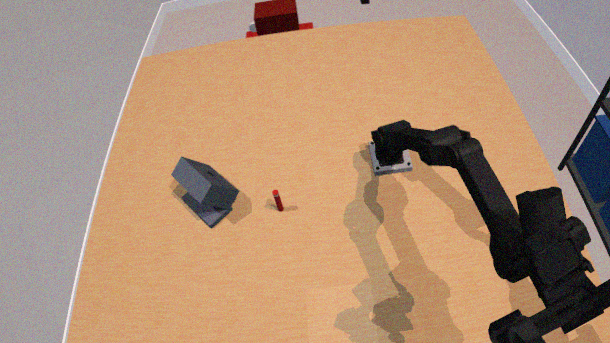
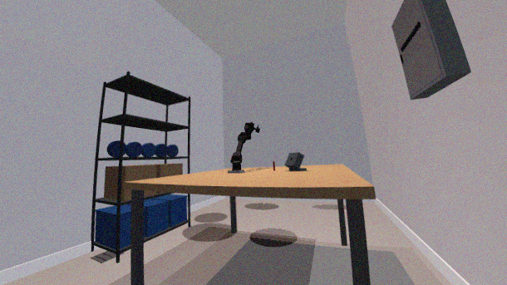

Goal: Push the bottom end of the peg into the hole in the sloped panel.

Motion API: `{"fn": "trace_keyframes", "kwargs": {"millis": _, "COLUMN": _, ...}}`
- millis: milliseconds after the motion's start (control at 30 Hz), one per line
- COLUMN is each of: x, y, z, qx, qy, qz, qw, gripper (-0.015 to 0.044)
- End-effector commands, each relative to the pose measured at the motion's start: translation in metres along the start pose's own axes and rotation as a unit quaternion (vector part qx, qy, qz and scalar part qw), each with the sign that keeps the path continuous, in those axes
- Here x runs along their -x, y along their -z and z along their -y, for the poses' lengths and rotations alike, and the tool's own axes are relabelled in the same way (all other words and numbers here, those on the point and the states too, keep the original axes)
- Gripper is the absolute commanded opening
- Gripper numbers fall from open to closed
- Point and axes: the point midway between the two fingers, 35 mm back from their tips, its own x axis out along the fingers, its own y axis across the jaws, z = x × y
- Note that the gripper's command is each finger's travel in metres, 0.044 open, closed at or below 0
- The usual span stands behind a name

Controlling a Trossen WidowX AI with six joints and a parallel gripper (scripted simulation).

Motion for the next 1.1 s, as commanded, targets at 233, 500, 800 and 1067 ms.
{"fn": "trace_keyframes", "kwargs": {"millis": 233, "x": -0.005, "y": 0.003, "z": 0.02, "qx": 0.048, "qy": 0.016, "qz": -0.025, "qw": 0.998, "gripper": 0.044}}
{"fn": "trace_keyframes", "kwargs": {"millis": 500, "x": -0.011, "y": 0.003, "z": 0.044, "qx": 0.087, "qy": 0.022, "qz": -0.06, "qw": 0.994, "gripper": 0.044}}
{"fn": "trace_keyframes", "kwargs": {"millis": 800, "x": -0.016, "y": 0.001, "z": 0.101, "qx": 0.162, "qy": 0.058, "qz": -0.117, "qw": 0.978, "gripper": 0.044}}
{"fn": "trace_keyframes", "kwargs": {"millis": 1067, "x": -0.013, "y": -0.007, "z": 0.165, "qx": 0.233, "qy": 0.103, "qz": -0.179, "qw": 0.95, "gripper": 0.044}}
